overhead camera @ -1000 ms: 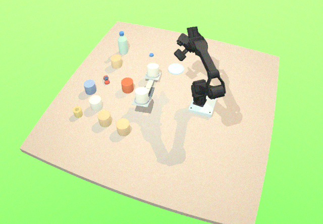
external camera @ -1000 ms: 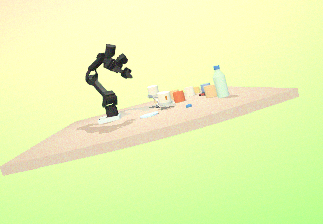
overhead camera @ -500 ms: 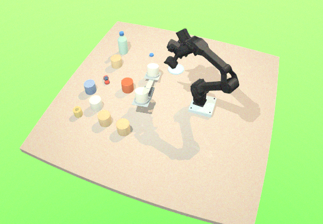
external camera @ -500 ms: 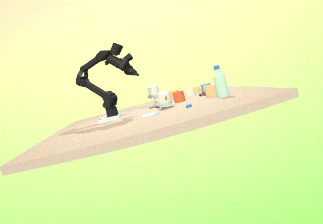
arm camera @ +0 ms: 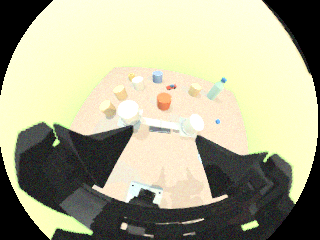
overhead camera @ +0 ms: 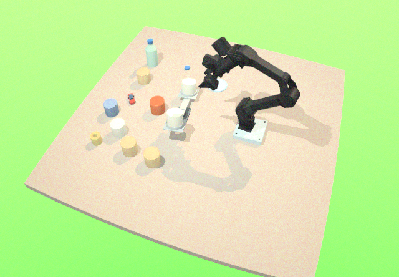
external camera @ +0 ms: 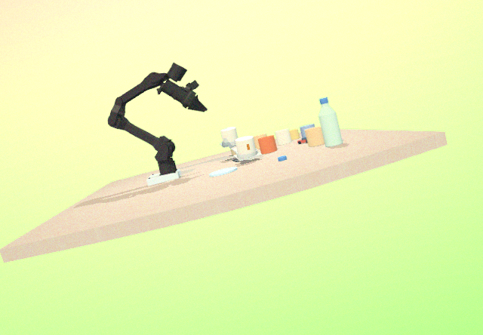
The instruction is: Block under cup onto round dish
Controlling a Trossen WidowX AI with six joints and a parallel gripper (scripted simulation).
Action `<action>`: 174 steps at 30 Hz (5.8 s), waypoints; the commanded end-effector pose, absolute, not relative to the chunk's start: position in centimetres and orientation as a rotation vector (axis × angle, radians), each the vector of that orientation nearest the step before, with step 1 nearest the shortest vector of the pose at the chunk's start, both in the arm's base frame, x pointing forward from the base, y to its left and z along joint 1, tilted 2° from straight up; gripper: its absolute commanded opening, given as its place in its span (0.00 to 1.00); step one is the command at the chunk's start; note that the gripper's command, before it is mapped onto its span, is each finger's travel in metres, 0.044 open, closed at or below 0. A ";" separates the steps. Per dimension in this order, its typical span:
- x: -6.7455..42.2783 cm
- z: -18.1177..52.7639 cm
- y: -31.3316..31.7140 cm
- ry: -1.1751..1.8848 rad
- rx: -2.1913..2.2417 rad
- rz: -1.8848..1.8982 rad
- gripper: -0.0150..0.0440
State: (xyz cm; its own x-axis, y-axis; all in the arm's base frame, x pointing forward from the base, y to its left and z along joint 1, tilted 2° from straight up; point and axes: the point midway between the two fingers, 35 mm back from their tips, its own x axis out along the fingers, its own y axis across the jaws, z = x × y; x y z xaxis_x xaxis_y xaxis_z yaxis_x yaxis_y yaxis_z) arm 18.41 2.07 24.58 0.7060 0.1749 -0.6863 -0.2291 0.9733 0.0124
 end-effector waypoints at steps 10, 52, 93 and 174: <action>22.2 24.5 0.3 0.949 0.231 0.014 1.00; 33.8 15.5 -7.6 1.263 1.029 -0.969 1.00; 34.3 9.0 -7.7 1.263 1.029 -0.969 1.00; 34.6 15.6 -7.8 1.262 1.029 -0.968 0.25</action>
